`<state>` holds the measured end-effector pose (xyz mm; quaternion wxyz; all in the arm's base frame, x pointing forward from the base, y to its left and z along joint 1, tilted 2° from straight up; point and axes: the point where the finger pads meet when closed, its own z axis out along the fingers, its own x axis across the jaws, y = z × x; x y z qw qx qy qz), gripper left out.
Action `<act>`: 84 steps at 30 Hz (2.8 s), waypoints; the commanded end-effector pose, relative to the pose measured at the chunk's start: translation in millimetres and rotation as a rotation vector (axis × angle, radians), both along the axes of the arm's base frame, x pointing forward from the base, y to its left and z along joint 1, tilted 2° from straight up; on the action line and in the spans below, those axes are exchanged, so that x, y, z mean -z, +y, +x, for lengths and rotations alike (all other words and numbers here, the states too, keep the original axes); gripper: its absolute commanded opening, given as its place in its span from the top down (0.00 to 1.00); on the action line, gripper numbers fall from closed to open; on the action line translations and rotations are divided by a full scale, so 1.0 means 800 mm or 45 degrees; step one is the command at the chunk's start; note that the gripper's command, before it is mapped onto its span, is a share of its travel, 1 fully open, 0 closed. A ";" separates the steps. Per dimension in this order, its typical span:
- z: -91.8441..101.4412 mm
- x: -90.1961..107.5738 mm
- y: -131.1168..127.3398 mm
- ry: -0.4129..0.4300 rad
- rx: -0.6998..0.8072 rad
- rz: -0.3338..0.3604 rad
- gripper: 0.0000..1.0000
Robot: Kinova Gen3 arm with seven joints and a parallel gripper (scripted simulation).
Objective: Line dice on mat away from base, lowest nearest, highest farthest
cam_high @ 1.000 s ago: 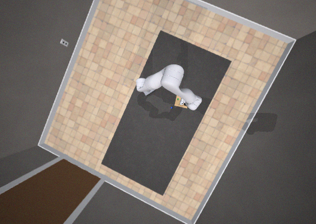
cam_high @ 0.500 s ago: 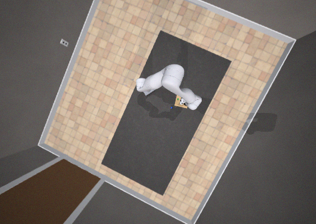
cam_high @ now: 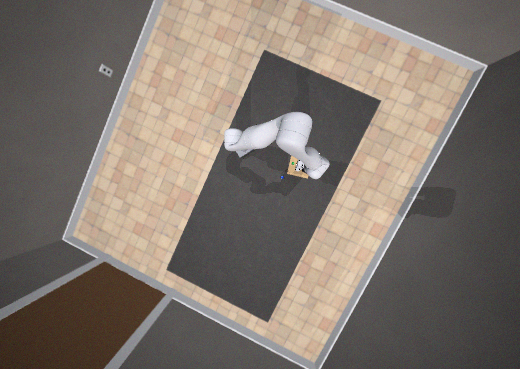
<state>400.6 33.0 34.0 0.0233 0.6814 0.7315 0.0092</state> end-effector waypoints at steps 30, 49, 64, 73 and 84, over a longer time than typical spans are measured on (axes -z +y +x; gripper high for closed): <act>0.001 0.061 -0.007 0.008 0.005 -0.005 0.66; 0.001 0.061 -0.007 0.008 0.005 -0.005 0.66; 0.002 0.060 -0.007 0.007 -0.002 -0.005 0.66; 0.002 0.060 -0.008 0.007 -0.005 -0.005 0.66; 0.002 0.060 -0.008 0.007 -0.005 -0.005 0.66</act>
